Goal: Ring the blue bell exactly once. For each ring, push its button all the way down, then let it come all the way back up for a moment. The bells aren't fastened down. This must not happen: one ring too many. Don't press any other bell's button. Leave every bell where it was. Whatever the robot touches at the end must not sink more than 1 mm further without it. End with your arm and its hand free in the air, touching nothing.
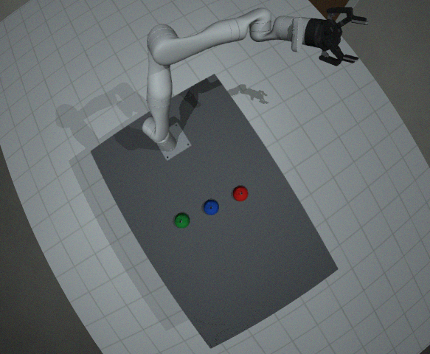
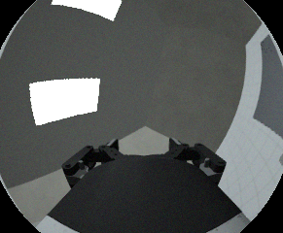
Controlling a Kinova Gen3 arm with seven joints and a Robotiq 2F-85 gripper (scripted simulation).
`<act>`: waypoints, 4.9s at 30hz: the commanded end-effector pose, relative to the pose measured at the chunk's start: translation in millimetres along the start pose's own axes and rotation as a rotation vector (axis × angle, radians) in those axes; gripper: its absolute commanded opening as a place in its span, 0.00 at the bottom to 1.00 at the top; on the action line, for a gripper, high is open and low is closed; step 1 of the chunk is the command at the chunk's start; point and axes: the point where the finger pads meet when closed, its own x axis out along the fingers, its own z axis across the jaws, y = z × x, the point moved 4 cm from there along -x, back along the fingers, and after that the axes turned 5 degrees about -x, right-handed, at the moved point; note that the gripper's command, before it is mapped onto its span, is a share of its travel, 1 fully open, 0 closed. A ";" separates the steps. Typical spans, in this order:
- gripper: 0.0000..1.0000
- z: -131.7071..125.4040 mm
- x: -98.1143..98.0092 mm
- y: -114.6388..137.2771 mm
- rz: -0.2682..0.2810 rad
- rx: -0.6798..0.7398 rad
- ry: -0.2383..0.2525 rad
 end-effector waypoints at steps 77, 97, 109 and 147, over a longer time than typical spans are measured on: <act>1.00 122.1 48.8 192.9 0.183 0.042 -0.363; 1.00 167.0 51.4 234.3 0.212 0.066 -0.474; 1.00 191.2 50.9 253.2 0.224 0.082 -0.532; 1.00 325.5 29.5 326.1 0.246 0.162 -0.845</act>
